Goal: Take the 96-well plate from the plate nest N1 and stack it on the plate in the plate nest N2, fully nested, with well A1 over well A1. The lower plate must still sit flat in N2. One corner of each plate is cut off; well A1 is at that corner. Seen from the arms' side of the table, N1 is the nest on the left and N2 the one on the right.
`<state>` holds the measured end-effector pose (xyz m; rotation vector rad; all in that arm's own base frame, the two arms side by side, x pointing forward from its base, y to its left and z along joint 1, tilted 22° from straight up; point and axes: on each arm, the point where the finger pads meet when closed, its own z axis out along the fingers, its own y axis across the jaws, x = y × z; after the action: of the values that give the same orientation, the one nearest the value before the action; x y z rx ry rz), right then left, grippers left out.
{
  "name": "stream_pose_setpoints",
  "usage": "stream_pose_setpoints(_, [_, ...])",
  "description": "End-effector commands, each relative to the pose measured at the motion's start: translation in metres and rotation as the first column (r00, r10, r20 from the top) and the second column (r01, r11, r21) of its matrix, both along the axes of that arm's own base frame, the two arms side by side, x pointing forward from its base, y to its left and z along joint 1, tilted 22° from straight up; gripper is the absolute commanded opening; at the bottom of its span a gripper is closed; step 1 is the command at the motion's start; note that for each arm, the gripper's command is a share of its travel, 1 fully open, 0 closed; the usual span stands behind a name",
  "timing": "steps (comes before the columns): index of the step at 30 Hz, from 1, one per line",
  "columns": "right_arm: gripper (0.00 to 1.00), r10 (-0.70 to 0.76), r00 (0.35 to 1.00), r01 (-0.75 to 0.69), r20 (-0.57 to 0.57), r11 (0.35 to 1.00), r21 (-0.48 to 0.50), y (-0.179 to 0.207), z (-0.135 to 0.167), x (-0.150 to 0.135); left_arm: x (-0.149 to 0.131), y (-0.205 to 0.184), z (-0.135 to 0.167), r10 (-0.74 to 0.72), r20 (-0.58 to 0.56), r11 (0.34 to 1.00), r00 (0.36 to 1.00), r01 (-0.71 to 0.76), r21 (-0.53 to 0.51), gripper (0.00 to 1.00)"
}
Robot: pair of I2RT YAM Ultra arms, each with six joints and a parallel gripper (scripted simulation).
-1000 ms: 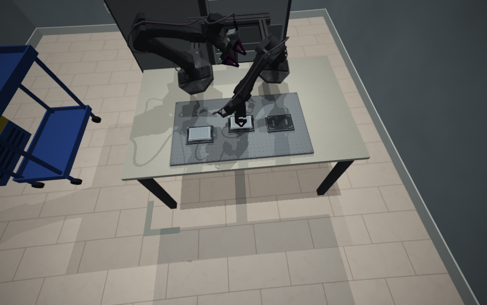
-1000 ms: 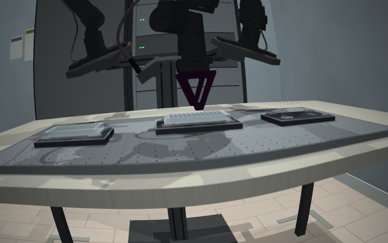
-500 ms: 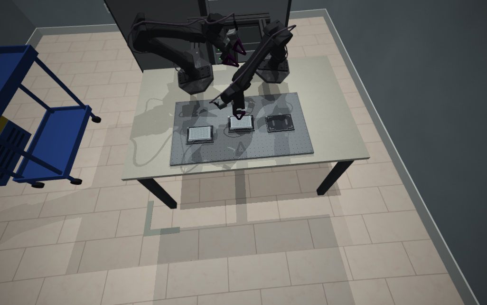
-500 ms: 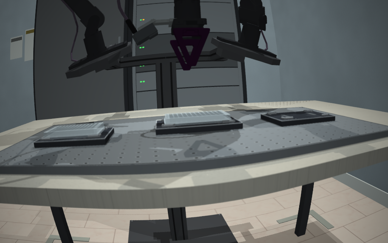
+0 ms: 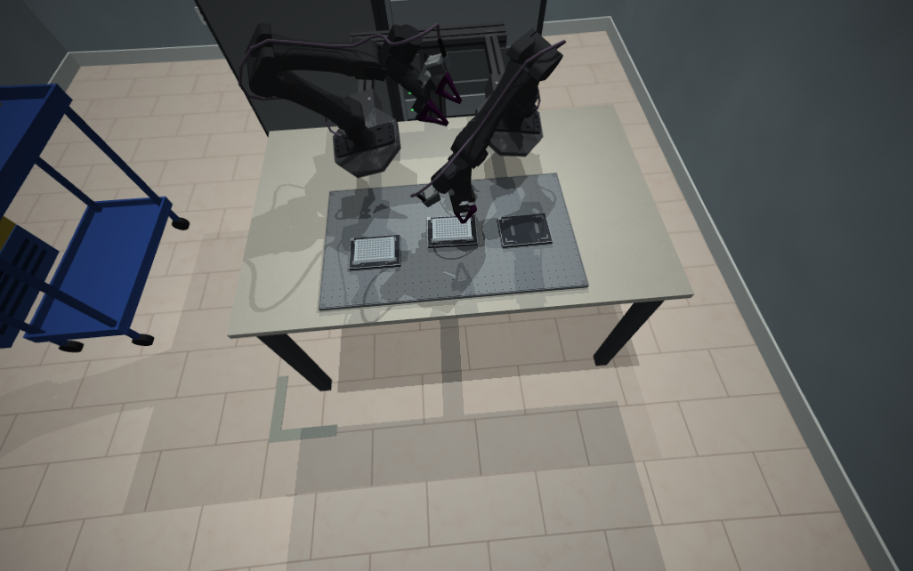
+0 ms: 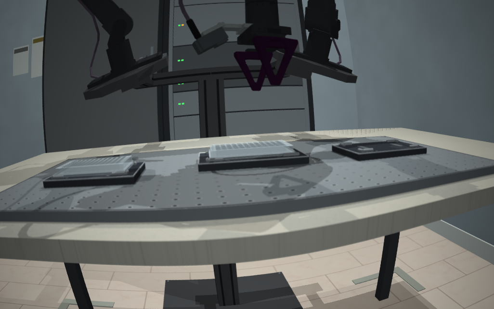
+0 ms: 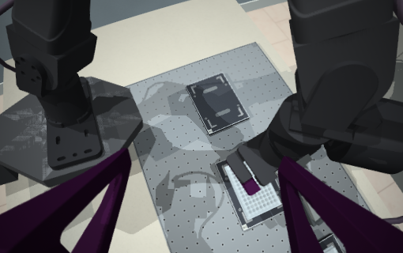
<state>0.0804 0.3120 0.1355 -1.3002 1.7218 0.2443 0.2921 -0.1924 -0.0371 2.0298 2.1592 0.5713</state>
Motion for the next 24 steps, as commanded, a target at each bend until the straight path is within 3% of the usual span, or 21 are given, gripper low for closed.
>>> stream_pose_setpoints(1, [1.0, 0.002, 1.0, -0.002, -0.001, 1.0, 0.02, 0.0, 0.005, -0.001, 0.021, 0.009, 0.03, 0.103, 0.133, 0.98, 0.986, -0.077, -0.183, 1.0])
stream_pose_setpoints(5, [1.0, 0.002, 1.0, -0.002, -0.001, 1.0, 0.02, 0.0, 0.005, -0.001, 0.024, 0.027, 0.038, 0.159, 0.161, 0.965, 0.974, -0.118, -0.233, 1.0])
stream_pose_setpoints(7, [1.0, 0.002, 1.0, -0.002, -0.001, 1.0, 0.02, 0.0, 0.005, -0.001, 0.03, 0.044, 0.049, 0.226, 0.197, 0.938, 0.954, -0.158, -0.309, 1.0])
stream_pose_setpoints(16, [1.0, 0.002, 1.0, -0.002, -0.006, 1.0, 0.031, 0.007, -0.002, 0.004, 0.044, 0.124, 0.088, 0.498, 0.265, 0.779, 0.826, -0.291, -0.555, 1.0])
stream_pose_setpoints(20, [1.0, -0.026, 1.0, 0.027, -0.011, 0.999, 0.045, 0.017, -0.014, 0.02, 0.051, 0.155, 0.104, 0.605, 0.271, 0.686, 0.748, -0.318, -0.654, 1.0])
stream_pose_setpoints(22, [1.0, -0.026, 1.0, 0.027, -0.011, 0.999, 0.045, 0.017, -0.014, 0.02, 0.051, 0.155, 0.104, 0.605, 0.271, 0.686, 0.748, -0.318, -0.654, 1.0])
stream_pose_setpoints(24, [1.0, -0.053, 0.998, 0.054, -0.015, 0.997, 0.058, 0.024, -0.026, 0.036, 0.057, 0.171, 0.115, 0.664, 0.265, 0.622, 0.699, -0.32, -0.715, 1.0])
